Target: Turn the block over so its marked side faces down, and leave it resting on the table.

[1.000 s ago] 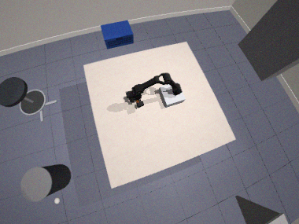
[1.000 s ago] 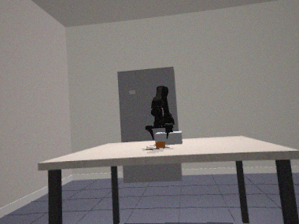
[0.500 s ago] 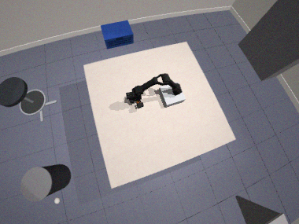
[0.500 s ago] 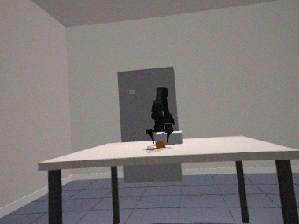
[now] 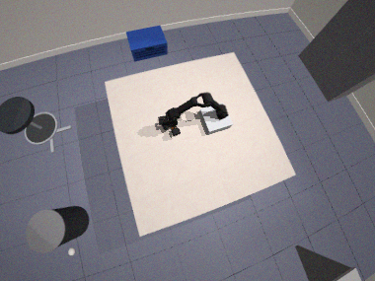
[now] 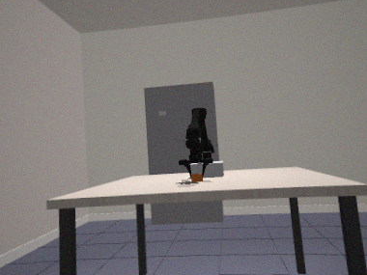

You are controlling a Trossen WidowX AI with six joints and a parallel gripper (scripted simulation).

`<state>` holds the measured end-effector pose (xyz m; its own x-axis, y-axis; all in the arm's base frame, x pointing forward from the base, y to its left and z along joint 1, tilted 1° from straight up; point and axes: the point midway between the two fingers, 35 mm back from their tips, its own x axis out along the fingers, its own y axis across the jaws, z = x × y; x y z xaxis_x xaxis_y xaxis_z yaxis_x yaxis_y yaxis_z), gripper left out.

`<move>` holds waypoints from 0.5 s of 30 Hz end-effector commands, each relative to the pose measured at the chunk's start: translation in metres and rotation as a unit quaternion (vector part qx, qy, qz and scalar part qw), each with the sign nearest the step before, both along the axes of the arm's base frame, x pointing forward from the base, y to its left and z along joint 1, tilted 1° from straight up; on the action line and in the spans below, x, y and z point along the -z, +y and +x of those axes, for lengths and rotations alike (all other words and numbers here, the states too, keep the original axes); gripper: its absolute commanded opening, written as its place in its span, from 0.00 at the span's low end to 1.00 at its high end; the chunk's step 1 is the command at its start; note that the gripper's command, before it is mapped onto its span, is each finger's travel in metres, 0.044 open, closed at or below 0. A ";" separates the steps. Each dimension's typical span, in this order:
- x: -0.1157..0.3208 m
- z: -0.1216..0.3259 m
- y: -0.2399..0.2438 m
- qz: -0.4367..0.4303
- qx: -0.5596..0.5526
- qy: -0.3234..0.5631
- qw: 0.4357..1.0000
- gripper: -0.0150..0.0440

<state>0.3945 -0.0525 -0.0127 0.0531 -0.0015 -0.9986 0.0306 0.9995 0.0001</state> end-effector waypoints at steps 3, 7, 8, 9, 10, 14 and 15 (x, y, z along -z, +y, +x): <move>0.000 0.000 0.000 -0.001 0.002 0.000 1.000 0.66; 0.000 0.000 0.000 -0.001 0.002 0.000 1.000 0.62; 0.000 0.000 0.000 -0.001 0.002 0.000 1.000 0.61; 0.000 0.000 0.000 -0.001 0.002 0.000 1.000 0.60; 0.000 0.000 0.000 -0.001 0.002 0.000 1.000 0.59; 0.000 0.000 0.000 -0.001 0.002 0.000 1.000 0.54; 0.000 0.000 0.000 -0.001 0.002 0.000 1.000 0.53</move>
<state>0.3944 -0.0525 -0.0128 0.0530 -0.0015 -0.9986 0.0306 0.9995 0.0001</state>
